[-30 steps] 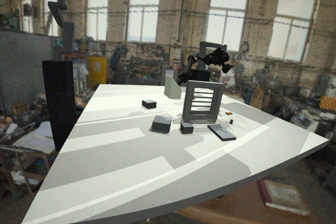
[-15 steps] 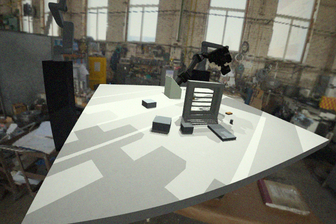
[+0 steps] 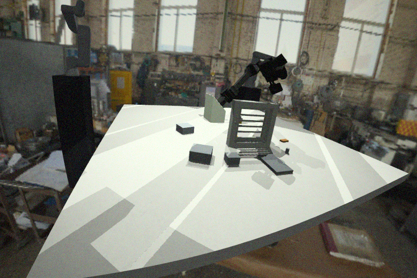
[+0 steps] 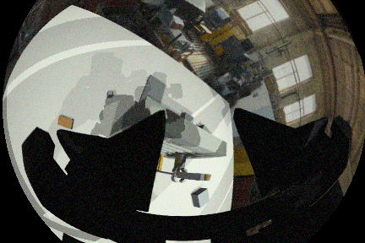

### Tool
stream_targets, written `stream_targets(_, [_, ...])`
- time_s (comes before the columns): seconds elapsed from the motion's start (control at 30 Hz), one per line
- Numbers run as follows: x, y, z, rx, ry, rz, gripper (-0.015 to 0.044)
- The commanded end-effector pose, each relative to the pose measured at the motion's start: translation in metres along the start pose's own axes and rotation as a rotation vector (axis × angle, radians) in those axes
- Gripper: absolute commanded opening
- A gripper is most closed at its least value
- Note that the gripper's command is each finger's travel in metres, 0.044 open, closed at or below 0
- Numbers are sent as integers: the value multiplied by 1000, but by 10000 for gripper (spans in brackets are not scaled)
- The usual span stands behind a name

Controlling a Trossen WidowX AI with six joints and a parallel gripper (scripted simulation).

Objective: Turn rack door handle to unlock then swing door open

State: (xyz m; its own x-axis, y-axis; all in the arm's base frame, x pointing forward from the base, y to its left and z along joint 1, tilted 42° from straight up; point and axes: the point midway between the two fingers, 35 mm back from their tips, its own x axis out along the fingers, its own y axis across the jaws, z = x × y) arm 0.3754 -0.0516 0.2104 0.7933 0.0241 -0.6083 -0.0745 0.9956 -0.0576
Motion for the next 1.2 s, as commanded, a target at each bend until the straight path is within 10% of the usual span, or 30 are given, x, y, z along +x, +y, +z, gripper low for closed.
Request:
stream_targets(0.0, [12, -8, -11, 8, 91, 30, 285])
stream_targets(1.17, [52, -52, -105, 285, 706, 416, 285])
